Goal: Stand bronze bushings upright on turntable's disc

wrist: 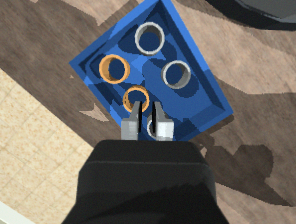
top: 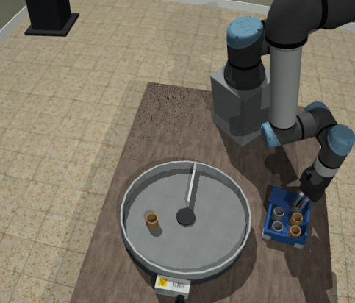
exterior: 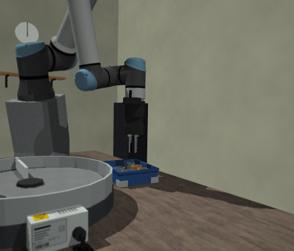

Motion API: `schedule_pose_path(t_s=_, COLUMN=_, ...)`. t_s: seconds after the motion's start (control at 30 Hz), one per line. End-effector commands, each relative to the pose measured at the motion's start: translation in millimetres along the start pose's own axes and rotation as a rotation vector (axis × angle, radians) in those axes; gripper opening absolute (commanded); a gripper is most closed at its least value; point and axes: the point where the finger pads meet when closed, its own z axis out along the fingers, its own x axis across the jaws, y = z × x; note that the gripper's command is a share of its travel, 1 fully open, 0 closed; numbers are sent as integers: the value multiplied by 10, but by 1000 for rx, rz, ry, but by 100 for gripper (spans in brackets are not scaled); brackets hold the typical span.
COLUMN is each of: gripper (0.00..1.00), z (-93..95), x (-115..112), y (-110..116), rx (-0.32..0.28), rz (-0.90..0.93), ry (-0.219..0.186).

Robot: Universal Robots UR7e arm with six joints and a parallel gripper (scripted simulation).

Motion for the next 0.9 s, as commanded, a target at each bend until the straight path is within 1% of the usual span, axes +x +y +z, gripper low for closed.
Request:
schedule_pose_path(t_s=0.0, gripper=36, z=225, x=-11, y=-2, rx=1, rz=0, ry=-2)
schedule_pose_path(t_s=0.1, gripper=36, z=326, x=-12, y=-2, rx=1, rz=0, ry=-2)
schedule_pose_path(t_s=0.2, gripper=36, z=377, x=-12, y=-2, rx=1, rz=0, ry=-2)
schedule_pose_path(t_s=0.87, gripper=36, z=387, x=-12, y=-2, rx=1, rz=0, ry=-2)
